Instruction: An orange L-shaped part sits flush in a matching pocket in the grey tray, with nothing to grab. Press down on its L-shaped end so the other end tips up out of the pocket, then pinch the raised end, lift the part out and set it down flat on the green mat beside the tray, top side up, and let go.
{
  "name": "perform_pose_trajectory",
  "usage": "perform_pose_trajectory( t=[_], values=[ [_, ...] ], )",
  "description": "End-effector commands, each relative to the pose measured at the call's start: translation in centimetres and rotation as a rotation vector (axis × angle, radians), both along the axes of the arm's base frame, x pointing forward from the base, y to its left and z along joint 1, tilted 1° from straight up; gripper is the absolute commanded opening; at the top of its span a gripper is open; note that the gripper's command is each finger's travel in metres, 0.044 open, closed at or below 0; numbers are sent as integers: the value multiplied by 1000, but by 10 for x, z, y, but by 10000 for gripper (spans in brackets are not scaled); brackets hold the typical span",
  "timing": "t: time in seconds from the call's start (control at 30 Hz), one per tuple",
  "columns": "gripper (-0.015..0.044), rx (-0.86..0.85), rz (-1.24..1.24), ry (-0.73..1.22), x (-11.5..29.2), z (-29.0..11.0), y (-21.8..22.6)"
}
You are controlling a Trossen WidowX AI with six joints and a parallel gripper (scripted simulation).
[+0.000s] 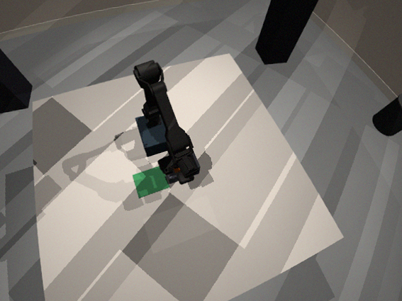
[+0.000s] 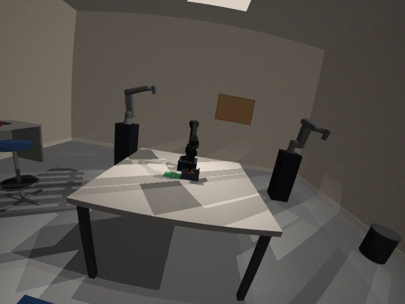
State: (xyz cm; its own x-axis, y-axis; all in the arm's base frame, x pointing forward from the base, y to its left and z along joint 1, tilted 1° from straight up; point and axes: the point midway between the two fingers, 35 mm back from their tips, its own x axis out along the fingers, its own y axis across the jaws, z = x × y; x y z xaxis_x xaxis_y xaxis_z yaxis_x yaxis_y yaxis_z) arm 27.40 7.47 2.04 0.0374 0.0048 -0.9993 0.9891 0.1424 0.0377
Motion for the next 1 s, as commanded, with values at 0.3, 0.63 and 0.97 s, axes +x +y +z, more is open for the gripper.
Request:
perform_pose_trajectory(
  t=[0.3, 0.63, 0.97],
  values=[
    [149, -1, 0, 3, -1, -6, 0],
    [82, -1, 0, 3, -1, -6, 0],
    [0, -1, 0, 3, -1, -5, 0]
  ],
)
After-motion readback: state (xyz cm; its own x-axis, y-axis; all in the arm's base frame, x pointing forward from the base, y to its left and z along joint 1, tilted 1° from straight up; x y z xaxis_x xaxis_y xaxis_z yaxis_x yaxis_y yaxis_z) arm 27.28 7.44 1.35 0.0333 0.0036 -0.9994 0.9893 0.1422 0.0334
